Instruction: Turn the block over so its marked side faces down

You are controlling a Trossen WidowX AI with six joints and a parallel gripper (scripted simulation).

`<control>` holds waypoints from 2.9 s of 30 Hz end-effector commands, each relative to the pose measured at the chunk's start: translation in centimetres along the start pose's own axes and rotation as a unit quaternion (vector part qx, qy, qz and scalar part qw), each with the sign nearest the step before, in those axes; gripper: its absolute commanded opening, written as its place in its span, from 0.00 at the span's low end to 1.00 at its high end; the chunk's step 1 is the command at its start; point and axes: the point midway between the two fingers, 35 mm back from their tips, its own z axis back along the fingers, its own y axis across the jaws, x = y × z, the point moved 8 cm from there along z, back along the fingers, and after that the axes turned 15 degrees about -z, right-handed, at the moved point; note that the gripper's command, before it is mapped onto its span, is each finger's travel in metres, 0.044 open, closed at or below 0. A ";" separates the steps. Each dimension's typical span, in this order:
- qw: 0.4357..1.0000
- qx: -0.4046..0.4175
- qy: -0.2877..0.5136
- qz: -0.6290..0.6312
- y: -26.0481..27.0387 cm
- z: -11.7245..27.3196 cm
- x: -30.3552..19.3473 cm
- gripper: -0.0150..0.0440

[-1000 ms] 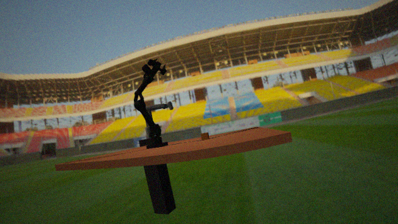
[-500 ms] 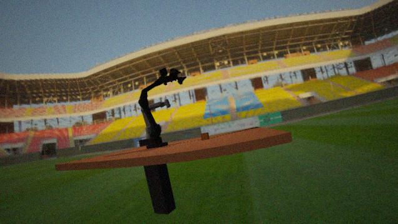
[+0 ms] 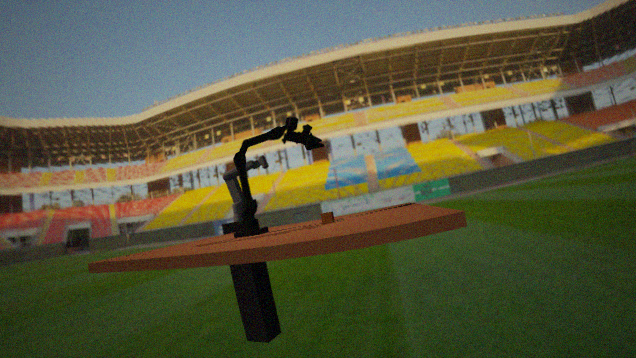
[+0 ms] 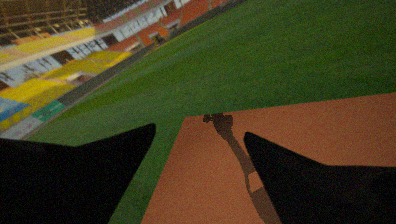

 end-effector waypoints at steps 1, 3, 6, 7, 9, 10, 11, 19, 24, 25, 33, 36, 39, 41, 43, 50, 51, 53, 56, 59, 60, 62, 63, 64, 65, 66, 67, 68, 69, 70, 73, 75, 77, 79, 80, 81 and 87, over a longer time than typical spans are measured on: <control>0.994 -0.091 0.038 0.037 -4.2 -3.1 0.1 1.00; 0.987 -0.138 0.065 0.051 -6.8 -4.5 0.1 1.00; 0.971 -0.202 0.108 0.067 -10.6 -6.1 0.2 1.00; 0.965 -0.222 0.124 0.070 -11.9 -6.5 0.2 1.00; 0.949 -0.261 0.161 0.077 -14.6 -7.2 0.2 1.00; 0.939 -0.281 0.183 0.080 -16.0 -7.5 0.1 1.00; 0.928 -0.299 0.206 0.081 -17.4 -7.7 0.0 1.00; 0.827 -0.396 0.395 0.057 -27.8 -7.6 -0.7 1.00; 0.817 -0.400 0.413 0.052 -28.6 -7.7 -0.7 1.00; 0.817 -0.400 0.413 0.052 -28.6 -7.7 -0.7 1.00; 0.817 -0.400 0.412 0.052 -31.0 -9.5 -2.7 1.00; 0.817 -0.400 0.412 0.052 -31.0 -9.5 -2.7 1.00; 0.817 -0.400 0.413 0.052 -31.2 -9.6 -2.9 1.00; 0.817 -0.400 0.413 0.052 -31.7 -9.8 -3.5 1.00; 0.817 -0.400 0.413 0.052 -32.0 -9.9 -3.7 1.00; 0.817 -0.400 0.413 0.052 -32.4 -10.1 -4.1 1.00; 0.817 -0.400 0.413 0.052 -32.5 -10.2 -4.2 1.00; 0.817 -0.400 0.413 0.052 -32.7 -10.3 -4.4 1.00; 0.817 -0.400 0.413 0.052 -33.0 -10.5 -4.7 1.00; 0.817 -0.400 0.413 0.052 -33.4 -10.6 -5.0 1.00; 0.817 -0.400 0.413 0.052 -33.5 -10.7 -5.1 1.00; 0.817 -0.400 0.413 0.052 -33.7 -10.8 -5.3 1.00; 0.817 -0.400 0.413 0.052 -33.8 -10.8 -5.4 1.00; 0.817 -0.400 0.413 0.052 -33.9 -10.9 -5.5 1.00; 0.817 -0.400 0.413 0.052 -34.1 -10.9 -5.6 1.00; 0.817 -0.400 0.413 0.052 -34.2 -11.0 -5.7 1.00; 0.817 -0.400 0.413 0.052 -34.3 -11.0 -5.8 1.00; 0.817 -0.400 0.413 0.052 -34.4 -11.1 -5.9 1.00; 0.817 -0.400 0.413 0.052 -34.5 -11.1 -6.0 1.00; 0.817 -0.400 0.413 0.052 -34.5 -11.2 -6.1 1.00; 0.817 -0.400 0.413 0.052 -34.5 -11.2 -6.1 0.91; 0.817 -0.400 0.413 0.052 -34.5 -11.2 -6.1 0.82; 0.817 -0.400 0.413 0.052 -34.5 -11.2 -6.1 0.73; 0.817 -0.400 0.413 0.052 -34.5 -11.2 -6.1 0.64; 0.817 -0.400 0.413 0.052 -34.5 -11.2 -6.1 0.63; 0.817 -0.400 0.413 0.052 -34.5 -11.2 -6.1 0.62; 0.817 -0.400 0.413 0.052 -34.5 -11.2 -6.1 0.55</control>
